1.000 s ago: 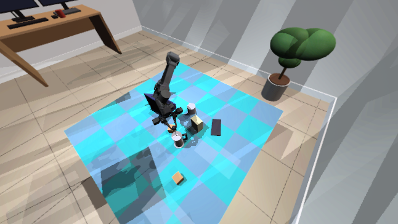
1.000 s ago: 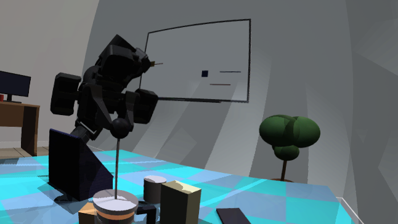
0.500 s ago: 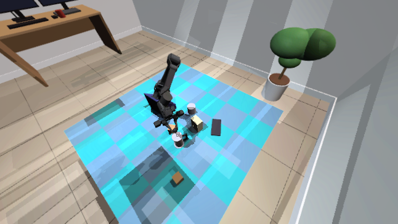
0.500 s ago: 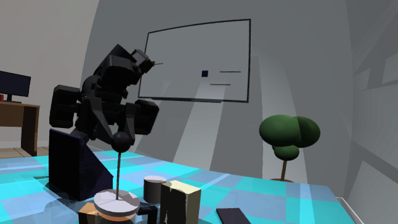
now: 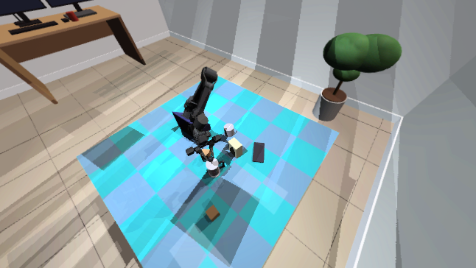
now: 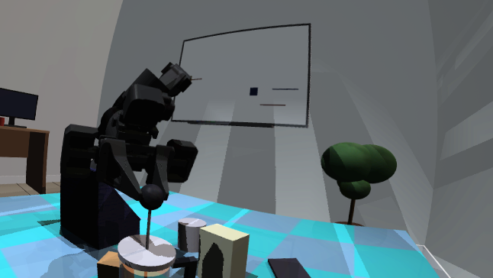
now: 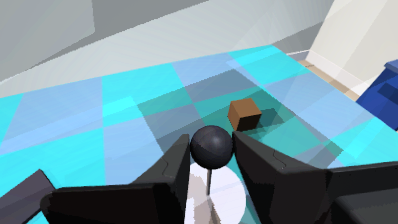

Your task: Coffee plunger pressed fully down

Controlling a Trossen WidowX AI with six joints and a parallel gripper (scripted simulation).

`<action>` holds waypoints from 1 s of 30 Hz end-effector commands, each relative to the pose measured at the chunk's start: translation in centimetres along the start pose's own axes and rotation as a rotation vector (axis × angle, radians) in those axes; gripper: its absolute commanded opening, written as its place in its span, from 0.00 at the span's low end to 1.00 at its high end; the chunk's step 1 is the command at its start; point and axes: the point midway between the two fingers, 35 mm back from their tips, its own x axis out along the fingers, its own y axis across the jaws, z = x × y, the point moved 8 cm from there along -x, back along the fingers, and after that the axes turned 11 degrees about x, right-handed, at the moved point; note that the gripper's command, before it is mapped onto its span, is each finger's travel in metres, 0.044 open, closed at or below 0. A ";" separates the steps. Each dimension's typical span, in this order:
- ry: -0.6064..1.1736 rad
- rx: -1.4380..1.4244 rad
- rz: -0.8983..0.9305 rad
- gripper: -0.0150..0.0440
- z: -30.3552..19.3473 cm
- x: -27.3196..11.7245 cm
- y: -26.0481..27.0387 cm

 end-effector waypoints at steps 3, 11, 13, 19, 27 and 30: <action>0.077 0.028 -0.014 0.45 -2.9 1.2 -0.5; 0.077 0.028 -0.013 0.45 -2.8 1.9 -0.5; 0.077 0.028 -0.013 0.45 -2.7 2.0 -0.5; 0.077 0.028 -0.013 0.45 -2.5 2.2 -0.4; 0.077 0.028 -0.012 0.45 -2.3 2.4 -0.4; 0.077 0.027 -0.012 0.45 -2.2 2.5 -0.4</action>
